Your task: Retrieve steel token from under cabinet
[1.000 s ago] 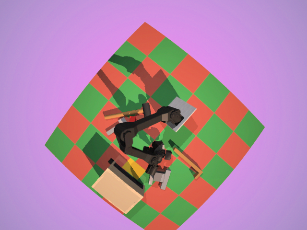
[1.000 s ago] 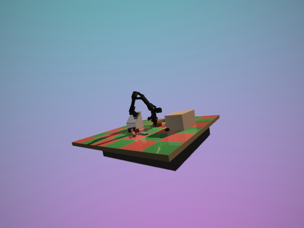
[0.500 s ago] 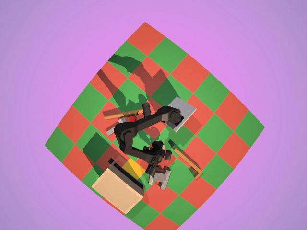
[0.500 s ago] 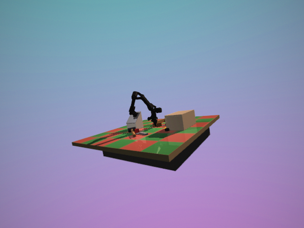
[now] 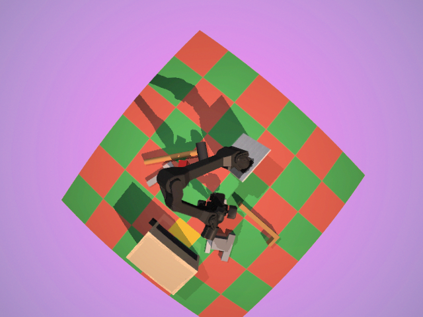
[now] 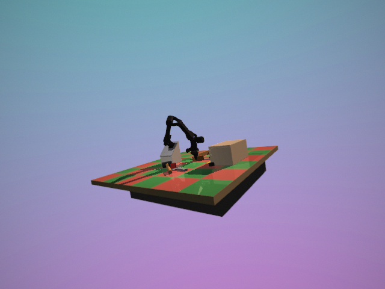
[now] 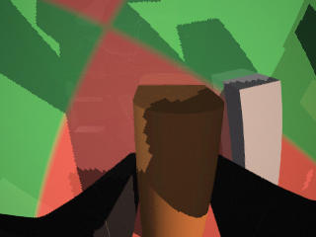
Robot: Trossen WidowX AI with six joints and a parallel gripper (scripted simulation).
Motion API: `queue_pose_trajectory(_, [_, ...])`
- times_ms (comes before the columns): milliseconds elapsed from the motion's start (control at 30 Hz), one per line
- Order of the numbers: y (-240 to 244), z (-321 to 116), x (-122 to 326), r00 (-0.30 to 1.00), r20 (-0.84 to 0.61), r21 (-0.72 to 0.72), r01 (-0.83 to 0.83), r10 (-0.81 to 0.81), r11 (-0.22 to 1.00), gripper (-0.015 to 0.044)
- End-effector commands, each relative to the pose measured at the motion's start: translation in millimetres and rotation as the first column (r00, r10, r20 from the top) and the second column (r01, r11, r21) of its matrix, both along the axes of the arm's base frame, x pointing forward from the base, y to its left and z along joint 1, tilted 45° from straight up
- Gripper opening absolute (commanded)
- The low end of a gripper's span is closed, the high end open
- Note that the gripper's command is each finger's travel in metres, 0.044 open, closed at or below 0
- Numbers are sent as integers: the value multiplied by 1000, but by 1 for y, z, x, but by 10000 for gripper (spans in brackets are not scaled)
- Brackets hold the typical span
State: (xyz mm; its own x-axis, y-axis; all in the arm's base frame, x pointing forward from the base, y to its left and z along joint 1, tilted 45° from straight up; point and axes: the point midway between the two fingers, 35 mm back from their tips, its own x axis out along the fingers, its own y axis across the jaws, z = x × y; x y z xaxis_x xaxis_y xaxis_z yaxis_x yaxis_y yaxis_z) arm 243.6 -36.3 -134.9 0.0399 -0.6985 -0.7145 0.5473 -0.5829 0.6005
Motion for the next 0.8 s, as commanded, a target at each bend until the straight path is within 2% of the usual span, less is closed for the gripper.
queue_pose_trajectory(0, [0, 1, -1, 1000, 0, -2, -5, 5, 1000, 0])
queue_pose_trajectory(767, [1, 1, -1, 983, -127, -1, -133, 132, 991, 0])
